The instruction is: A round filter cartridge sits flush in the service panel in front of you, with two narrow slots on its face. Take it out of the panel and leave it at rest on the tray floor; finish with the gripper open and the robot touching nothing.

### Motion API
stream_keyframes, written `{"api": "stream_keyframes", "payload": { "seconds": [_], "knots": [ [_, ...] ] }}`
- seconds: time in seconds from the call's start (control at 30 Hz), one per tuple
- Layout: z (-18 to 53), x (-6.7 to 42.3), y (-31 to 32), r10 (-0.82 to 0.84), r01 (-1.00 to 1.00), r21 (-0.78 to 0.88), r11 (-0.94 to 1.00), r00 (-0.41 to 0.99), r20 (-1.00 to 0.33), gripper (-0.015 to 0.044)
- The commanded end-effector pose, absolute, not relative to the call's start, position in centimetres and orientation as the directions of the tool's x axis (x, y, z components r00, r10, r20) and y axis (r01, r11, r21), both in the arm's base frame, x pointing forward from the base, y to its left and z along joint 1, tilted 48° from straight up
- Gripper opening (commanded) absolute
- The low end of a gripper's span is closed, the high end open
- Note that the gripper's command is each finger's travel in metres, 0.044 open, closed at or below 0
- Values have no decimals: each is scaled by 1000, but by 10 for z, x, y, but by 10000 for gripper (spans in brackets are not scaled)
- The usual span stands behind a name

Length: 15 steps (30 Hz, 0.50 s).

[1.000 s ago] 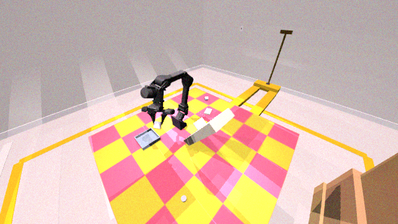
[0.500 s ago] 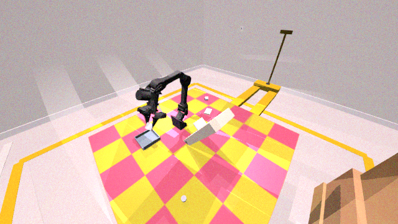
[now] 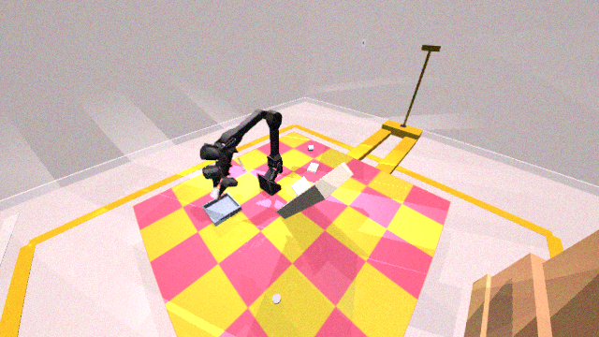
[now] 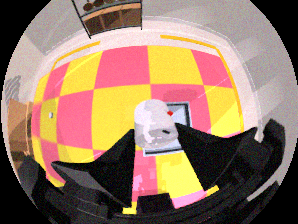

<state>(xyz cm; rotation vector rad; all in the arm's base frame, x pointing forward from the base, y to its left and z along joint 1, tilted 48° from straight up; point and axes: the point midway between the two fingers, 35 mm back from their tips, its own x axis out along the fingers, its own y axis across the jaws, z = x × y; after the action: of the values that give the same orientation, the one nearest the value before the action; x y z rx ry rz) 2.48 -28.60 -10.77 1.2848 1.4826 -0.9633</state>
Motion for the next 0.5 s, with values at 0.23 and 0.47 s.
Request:
{"api": "stream_keyframes", "payload": {
  "seconds": [0.23,0.47],
  "knots": [
    [-135,-28,-249,269,990,-142,17,-142,-953,0],
    [-147,-33,-238,270,988,-152,9,-148,-951,0]
  ]
}}
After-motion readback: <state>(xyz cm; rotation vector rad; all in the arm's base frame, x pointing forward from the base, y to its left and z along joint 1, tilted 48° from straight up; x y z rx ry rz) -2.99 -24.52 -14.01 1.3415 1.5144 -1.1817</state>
